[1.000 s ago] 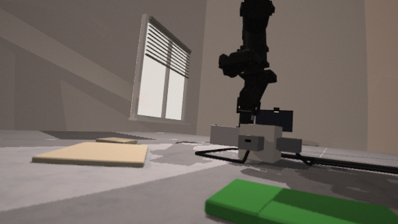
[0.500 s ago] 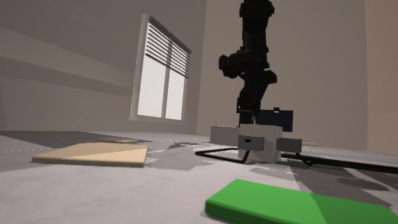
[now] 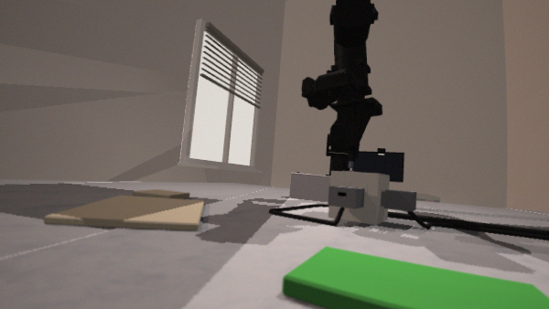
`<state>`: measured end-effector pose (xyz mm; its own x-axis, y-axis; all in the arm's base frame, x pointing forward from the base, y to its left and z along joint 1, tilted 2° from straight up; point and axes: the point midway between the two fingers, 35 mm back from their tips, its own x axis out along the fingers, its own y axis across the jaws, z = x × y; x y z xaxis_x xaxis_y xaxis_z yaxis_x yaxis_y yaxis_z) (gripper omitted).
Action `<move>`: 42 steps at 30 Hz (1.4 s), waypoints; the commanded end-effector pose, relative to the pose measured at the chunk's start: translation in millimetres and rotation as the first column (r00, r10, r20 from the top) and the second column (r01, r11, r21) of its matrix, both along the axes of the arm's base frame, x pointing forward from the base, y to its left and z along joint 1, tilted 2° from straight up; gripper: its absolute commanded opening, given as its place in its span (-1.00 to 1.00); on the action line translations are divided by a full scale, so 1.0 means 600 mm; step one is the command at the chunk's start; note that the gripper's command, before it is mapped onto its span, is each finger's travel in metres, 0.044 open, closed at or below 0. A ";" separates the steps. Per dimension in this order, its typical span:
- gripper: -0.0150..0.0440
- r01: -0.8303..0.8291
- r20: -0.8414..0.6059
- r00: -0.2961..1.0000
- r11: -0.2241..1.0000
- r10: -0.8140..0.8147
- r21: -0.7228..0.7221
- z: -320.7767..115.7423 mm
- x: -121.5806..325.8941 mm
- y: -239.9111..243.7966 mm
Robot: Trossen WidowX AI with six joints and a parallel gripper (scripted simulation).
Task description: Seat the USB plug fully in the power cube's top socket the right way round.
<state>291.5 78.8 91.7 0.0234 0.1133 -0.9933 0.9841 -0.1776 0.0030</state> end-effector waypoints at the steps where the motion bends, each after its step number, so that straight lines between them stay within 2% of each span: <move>1: -0.49 -0.003 0.003 1.000 1.000 0.003 0.006 0.000 0.000 0.001; 42: -0.49 -0.003 0.003 1.000 1.000 0.003 0.007 -0.008 0.000 0.001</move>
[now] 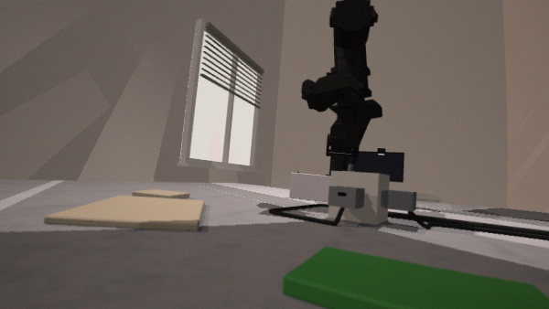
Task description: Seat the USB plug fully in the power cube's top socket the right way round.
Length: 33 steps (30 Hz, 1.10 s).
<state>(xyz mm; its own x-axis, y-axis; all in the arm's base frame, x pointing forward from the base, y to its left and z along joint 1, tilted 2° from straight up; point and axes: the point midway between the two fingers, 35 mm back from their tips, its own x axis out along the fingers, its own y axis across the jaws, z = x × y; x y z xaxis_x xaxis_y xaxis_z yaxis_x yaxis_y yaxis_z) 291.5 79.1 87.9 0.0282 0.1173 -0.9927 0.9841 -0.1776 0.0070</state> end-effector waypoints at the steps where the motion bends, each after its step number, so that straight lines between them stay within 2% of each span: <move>1: -0.49 -0.003 -0.002 1.000 1.000 0.003 0.003 -0.002 0.000 0.001; 33: -0.49 -0.003 -0.002 1.000 1.000 0.003 0.003 -0.009 0.000 0.001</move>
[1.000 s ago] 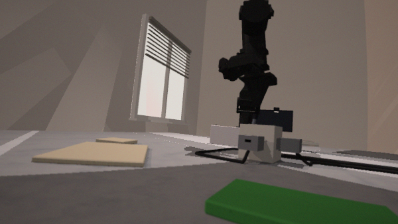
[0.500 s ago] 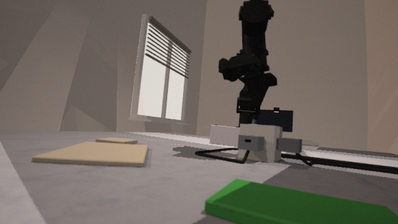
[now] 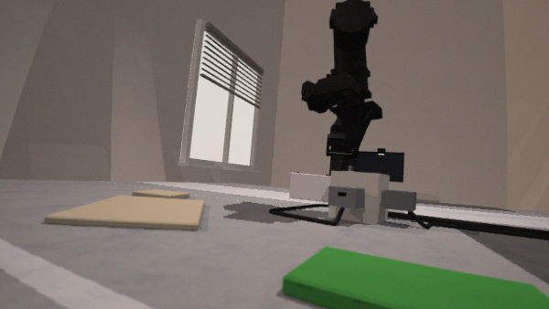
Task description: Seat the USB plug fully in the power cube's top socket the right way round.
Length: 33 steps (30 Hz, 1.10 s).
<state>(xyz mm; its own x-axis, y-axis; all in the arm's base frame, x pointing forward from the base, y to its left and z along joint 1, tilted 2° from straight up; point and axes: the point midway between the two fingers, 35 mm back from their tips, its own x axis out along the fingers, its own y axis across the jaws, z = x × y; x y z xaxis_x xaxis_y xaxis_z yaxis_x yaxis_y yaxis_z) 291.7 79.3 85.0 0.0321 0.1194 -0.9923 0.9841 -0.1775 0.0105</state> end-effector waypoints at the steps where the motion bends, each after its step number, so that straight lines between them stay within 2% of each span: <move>1: -0.49 -0.003 -0.006 1.000 1.000 0.003 0.001 -0.004 -0.001 0.000; 33: -0.49 -0.003 -0.006 1.000 1.000 0.003 0.001 -0.010 -0.001 0.001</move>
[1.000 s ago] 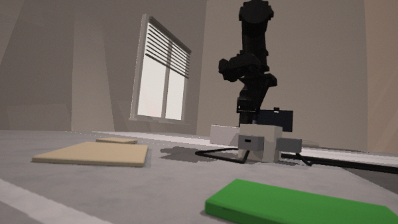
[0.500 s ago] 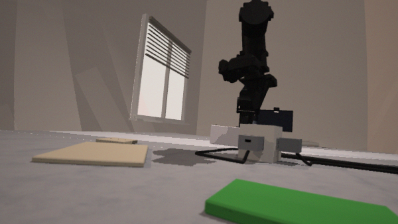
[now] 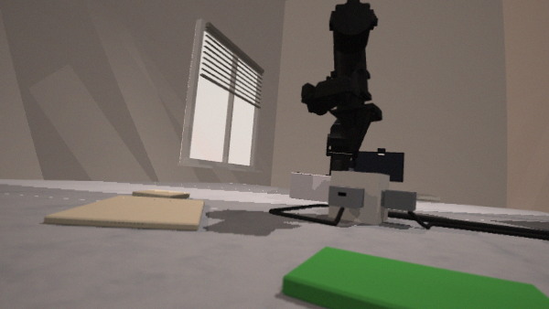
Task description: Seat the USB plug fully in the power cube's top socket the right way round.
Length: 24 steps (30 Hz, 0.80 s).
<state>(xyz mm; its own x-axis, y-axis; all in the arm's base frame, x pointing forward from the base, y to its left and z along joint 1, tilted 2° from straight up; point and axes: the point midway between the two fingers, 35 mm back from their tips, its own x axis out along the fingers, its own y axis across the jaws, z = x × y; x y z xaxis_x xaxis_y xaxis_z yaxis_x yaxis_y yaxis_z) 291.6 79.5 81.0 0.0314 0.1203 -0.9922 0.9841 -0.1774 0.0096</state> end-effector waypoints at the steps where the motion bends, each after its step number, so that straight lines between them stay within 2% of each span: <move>1: -0.49 -0.003 -0.005 1.000 1.000 0.003 0.000 -0.004 0.000 0.000; 24: -0.49 -0.003 -0.005 1.000 1.000 0.003 0.000 -0.008 0.000 0.000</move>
<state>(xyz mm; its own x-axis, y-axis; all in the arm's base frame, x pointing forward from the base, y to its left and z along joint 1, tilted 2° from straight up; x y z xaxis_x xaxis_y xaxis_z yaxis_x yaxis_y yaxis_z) 291.7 79.6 78.5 0.0324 0.1205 -0.9922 0.9841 -0.1772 0.0106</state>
